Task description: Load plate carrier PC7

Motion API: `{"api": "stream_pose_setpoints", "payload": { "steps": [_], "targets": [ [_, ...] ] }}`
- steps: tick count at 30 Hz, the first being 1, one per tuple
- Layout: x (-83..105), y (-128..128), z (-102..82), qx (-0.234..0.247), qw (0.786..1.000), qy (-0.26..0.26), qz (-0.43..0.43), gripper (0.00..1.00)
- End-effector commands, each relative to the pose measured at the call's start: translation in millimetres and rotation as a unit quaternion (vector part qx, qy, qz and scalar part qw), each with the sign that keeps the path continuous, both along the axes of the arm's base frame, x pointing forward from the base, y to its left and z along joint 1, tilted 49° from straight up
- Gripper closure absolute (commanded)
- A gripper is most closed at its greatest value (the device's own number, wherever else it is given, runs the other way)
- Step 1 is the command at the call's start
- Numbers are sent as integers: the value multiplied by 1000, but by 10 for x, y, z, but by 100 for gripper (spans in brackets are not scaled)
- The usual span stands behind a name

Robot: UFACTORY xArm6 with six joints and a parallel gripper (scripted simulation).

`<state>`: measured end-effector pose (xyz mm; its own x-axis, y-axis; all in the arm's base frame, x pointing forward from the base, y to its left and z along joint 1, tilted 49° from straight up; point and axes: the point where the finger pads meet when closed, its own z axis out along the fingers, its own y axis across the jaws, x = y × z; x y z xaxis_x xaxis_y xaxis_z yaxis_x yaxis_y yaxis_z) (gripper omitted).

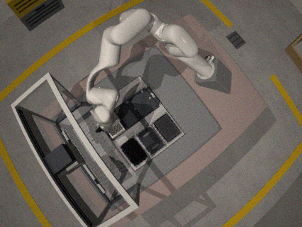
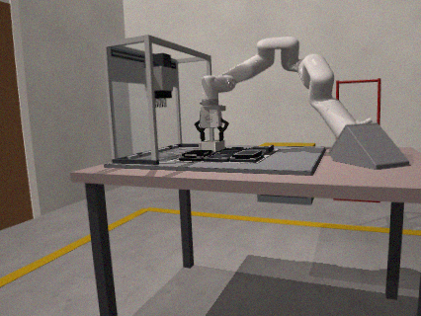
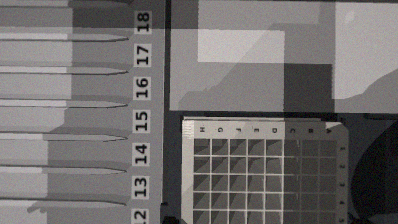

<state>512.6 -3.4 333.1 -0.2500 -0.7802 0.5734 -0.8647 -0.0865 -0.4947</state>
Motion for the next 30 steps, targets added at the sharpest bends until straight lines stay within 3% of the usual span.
{"api": "stream_pose_setpoints", "payload": {
  "steps": [1,30],
  "targets": [
    [-10,25,31,0,1000,-1,1,0],
    [-207,303,324,0,1000,-1,1,0]
  ]
}}
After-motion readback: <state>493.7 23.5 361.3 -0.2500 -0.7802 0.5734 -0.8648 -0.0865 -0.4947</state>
